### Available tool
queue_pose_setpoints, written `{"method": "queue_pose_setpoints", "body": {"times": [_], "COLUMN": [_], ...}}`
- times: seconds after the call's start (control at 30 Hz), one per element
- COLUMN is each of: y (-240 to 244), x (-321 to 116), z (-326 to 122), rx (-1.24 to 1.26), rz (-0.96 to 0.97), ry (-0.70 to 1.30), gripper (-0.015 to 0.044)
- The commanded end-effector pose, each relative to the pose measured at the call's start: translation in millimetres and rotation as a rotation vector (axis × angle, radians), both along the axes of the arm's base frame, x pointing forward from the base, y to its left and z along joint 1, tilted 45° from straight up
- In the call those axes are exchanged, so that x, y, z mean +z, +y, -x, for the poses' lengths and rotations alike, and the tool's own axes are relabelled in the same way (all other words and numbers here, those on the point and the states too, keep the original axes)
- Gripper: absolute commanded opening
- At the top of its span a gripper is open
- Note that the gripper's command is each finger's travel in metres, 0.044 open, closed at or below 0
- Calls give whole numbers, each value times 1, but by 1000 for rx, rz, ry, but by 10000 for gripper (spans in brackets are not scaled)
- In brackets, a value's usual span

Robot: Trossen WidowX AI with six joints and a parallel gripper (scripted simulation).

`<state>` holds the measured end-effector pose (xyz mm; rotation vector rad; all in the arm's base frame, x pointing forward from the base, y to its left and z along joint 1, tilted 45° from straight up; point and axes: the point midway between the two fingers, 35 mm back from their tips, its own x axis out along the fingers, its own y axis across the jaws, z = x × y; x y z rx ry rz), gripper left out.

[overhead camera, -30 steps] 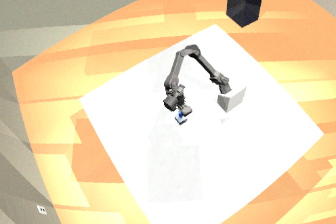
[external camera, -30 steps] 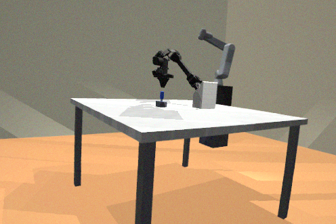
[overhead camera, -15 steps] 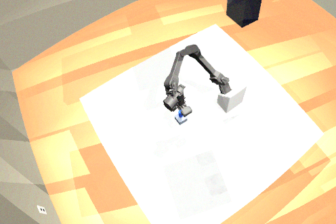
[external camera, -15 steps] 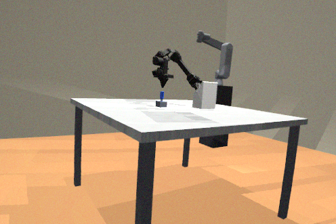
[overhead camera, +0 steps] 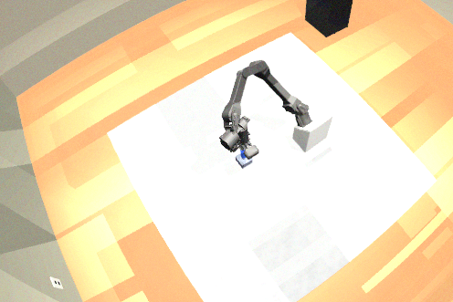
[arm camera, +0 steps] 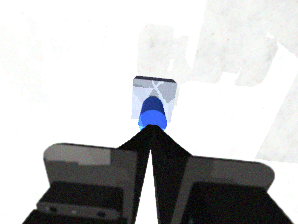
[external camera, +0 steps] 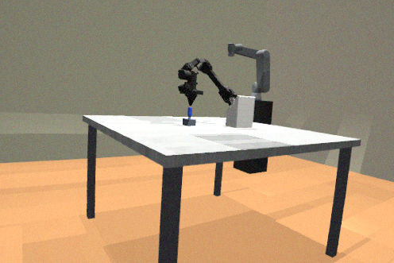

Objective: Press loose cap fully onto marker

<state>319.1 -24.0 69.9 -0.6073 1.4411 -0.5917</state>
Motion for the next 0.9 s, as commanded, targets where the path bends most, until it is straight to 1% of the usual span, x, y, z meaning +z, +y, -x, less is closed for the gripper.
{"method": "queue_pose_setpoints", "body": {"times": [0.0,0.4,0.63,0.87], "y": [-5,-17,-11,49], "x": [-5,-16,-10,49], "z": [0,-1,-2,2], "rx": [3,2,4,5], "rz": [4,5,0,-3], "ry": [3,3,-5,1], "gripper": [0,0,0,0]}}
